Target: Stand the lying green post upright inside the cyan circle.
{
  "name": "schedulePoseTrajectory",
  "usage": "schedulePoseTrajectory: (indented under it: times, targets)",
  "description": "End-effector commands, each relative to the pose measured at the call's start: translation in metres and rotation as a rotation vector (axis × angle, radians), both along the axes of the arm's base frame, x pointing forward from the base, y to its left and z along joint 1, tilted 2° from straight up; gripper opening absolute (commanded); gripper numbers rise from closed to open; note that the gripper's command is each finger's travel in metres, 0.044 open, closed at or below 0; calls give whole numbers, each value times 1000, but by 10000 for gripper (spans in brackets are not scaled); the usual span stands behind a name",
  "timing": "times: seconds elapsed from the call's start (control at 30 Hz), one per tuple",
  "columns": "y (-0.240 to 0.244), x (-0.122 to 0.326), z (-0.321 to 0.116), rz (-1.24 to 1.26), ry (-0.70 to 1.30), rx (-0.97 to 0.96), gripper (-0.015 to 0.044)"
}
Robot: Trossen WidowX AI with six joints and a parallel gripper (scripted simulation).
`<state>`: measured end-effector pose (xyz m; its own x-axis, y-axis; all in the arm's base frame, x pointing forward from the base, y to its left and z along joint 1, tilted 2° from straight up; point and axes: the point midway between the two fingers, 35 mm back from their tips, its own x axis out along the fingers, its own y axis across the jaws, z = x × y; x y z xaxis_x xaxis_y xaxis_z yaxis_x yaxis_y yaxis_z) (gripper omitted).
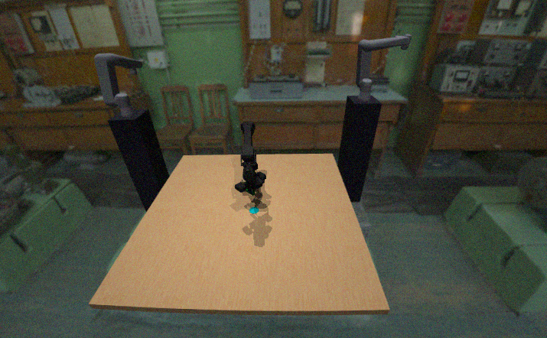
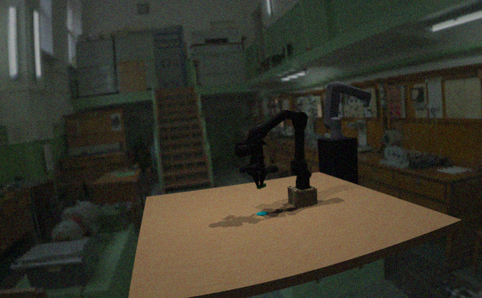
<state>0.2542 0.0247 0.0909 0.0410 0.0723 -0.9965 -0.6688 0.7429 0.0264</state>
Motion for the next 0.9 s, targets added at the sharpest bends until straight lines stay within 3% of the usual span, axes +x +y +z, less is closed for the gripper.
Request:
schedulePoseTrajectory:
  times: [0.0, 0.87]
  targets:
    - [1, 1, -4, -14, -10, 26, 23]
    - [0, 15, -23, -87, -110, 195, 23]
